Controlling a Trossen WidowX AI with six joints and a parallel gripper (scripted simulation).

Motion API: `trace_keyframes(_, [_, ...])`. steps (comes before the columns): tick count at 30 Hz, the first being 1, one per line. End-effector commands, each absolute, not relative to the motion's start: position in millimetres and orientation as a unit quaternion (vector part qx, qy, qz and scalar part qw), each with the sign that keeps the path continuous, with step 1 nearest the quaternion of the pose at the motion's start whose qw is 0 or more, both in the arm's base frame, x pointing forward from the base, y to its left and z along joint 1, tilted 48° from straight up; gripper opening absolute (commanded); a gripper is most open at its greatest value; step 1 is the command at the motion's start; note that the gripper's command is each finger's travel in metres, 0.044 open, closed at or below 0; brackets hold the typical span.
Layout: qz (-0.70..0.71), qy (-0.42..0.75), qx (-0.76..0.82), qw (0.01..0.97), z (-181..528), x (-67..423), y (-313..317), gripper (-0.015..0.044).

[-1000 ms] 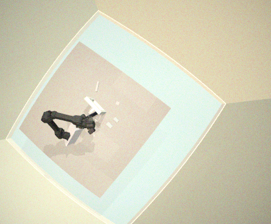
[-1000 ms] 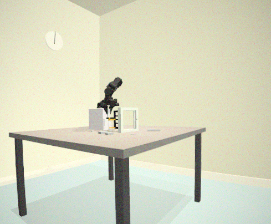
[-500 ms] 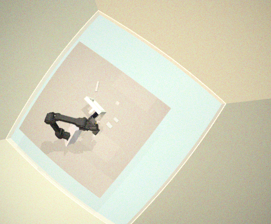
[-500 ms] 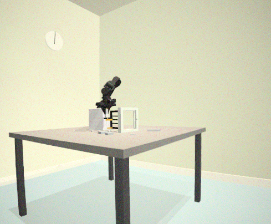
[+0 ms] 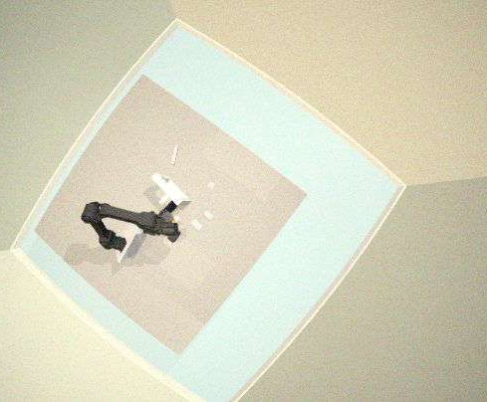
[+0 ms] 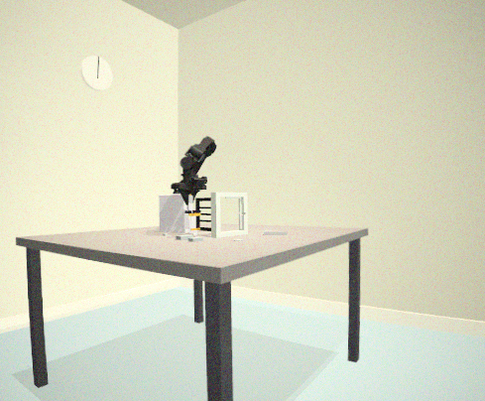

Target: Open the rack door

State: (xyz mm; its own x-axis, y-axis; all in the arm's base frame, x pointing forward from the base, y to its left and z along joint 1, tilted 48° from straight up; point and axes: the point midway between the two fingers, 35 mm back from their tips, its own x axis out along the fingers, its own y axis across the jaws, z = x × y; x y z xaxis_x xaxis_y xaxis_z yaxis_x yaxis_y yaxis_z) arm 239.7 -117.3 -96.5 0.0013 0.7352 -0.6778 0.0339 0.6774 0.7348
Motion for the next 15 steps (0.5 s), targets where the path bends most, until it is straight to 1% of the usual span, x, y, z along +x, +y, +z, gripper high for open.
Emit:
trace_keyframes(1, [0.276, 0.651, 0.291, 0.644, -96.5, 239.9, -117.5, 0.0019])
trace_keyframes(11, [0.276, 0.651, 0.291, 0.644, -96.5, 239.9, -117.5, 0.0281])
trace_keyframes(12, [0.276, 0.651, 0.291, 0.644, -96.5, 239.9, -117.5, 0.029])
trace_keyframes(15, [0.276, 0.651, 0.291, 0.644, -95.0, 240.1, -119.4, 0.029])
